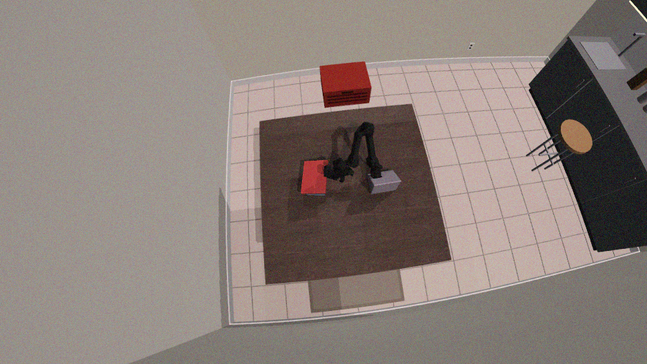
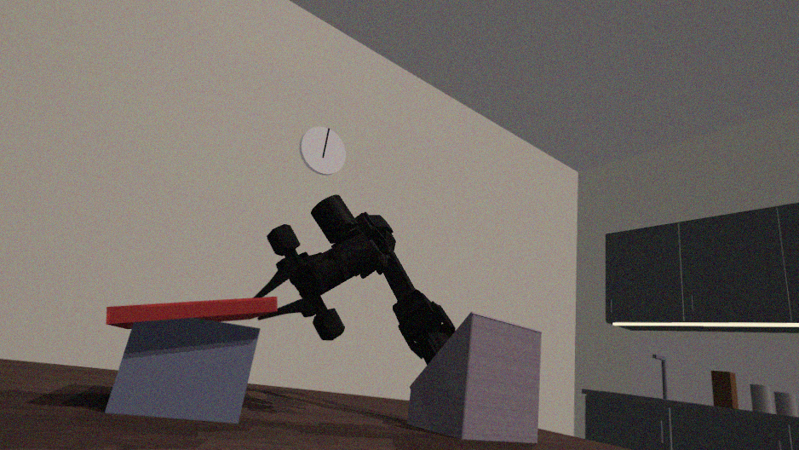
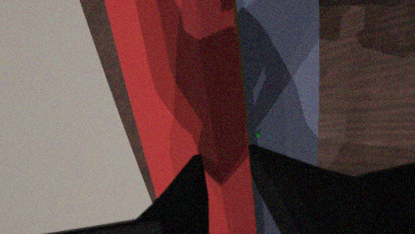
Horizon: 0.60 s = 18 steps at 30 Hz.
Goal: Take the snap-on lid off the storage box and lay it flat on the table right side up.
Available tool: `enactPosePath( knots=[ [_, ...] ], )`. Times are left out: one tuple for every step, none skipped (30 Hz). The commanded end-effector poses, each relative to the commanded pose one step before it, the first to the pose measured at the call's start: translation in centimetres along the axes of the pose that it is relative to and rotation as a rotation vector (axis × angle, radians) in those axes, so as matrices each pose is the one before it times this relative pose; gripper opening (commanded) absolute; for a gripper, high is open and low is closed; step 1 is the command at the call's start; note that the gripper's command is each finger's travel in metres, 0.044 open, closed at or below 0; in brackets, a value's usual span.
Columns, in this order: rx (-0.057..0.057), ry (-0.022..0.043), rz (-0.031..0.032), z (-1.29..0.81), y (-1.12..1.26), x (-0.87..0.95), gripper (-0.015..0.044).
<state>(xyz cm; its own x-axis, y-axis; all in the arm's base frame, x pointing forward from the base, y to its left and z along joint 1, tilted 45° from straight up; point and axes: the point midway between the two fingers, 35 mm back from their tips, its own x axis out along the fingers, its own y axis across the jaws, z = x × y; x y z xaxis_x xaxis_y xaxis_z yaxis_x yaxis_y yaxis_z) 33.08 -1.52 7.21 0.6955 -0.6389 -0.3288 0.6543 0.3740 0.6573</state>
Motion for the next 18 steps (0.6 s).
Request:
enactPosePath(
  knots=[
    [0.0067, -0.00371, 0.00379, 0.076, 0.673, -0.231, 0.0000],
    [0.0000, 0.00003, -0.00001, 0.000, 0.125, -0.055, 0.0000],
    [0.0000, 0.00003, -0.00001, 0.000, 0.126, -0.054, 0.0000],
    [0.0000, 0.00003, -0.00001, 0.000, 0.127, -0.053, 0.0000],
    [0.0000, 0.00003, -0.00001, 0.000, 0.128, -0.052, 0.0000],
    [0.0000, 0.00003, -0.00001, 0.000, 0.129, -0.050, 0.0000],
    [0.0000, 0.00002, -0.00001, 0.000, 0.130, -0.049, 0.0000],
    [0.0000, 0.00002, -0.00001, 0.000, 0.132, -0.047, 0.0000],
    [0.0000, 0.00002, 0.00000, 0.000, 0.133, -0.046, 0.0000],
    [0.0000, 0.00002, 0.00000, 0.000, 0.133, -0.045, 0.0000],
    [0.0000, 0.00002, 0.00000, 0.000, 0.134, -0.045, 0.0000],
    [0.0000, 0.00002, 0.00000, 0.000, 0.135, -0.043, 0.0000],
    [0.0000, 0.00002, 0.00000, 0.000, 0.137, -0.041, 0.0000],
    [0.0000, 0.00002, 0.00000, 0.000, 0.138, -0.039, 0.0000],
    [0.0000, 0.00002, 0.00000, 0.000, 0.140, -0.038, 0.0000],
    [0.0000, 0.00002, 0.00000, 0.000, 0.141, -0.036, 0.0000],
    [0.0000, 0.00002, 0.00000, 0.000, 0.143, -0.034, 0.0000],
    [0.0000, 0.00002, 0.00000, 0.000, 0.144, -0.033, 0.0000]
  ],
)
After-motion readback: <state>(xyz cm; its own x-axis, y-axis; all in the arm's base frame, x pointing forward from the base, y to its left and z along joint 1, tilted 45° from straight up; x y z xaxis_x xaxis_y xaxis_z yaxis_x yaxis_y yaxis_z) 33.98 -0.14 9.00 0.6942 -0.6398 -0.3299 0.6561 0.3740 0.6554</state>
